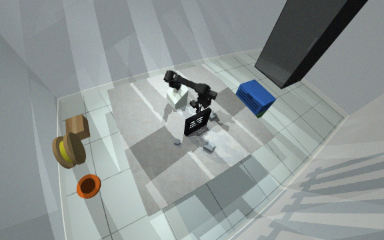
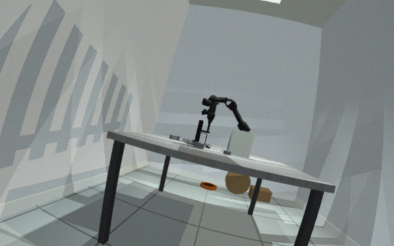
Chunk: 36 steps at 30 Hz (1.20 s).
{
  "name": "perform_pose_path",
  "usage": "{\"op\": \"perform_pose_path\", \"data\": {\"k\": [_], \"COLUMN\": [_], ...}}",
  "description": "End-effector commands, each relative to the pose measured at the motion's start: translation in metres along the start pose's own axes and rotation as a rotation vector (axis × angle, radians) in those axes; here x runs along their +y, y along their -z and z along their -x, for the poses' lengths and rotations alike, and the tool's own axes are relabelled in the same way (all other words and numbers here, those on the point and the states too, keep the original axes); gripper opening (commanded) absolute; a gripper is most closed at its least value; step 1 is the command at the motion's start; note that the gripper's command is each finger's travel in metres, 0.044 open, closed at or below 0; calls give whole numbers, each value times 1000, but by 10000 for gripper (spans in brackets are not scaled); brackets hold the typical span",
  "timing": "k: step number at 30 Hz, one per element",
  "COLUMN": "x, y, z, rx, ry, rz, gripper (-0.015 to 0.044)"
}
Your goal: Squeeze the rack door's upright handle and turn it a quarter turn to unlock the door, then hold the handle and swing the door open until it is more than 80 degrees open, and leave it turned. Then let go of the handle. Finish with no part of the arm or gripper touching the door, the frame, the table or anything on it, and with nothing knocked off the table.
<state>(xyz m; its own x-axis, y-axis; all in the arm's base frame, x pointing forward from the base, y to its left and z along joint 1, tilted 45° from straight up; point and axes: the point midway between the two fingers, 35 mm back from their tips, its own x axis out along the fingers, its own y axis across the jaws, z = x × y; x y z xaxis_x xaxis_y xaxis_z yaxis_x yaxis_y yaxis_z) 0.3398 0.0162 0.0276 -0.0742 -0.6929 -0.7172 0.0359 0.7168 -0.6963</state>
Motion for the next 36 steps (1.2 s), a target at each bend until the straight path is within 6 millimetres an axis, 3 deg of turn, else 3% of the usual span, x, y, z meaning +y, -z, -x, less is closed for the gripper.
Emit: {"op": "perform_pose_path", "data": {"k": [1, 19, 26, 36], "x": [0, -1, -1, -1], "y": [1, 3, 3, 3], "z": [-6, -33, -33, -33], "rx": [-2, -2, -2, -2], "ry": [4, 7, 7, 7], "rz": [6, 6, 6, 6], "gripper": [288, 288, 104, 38]}}
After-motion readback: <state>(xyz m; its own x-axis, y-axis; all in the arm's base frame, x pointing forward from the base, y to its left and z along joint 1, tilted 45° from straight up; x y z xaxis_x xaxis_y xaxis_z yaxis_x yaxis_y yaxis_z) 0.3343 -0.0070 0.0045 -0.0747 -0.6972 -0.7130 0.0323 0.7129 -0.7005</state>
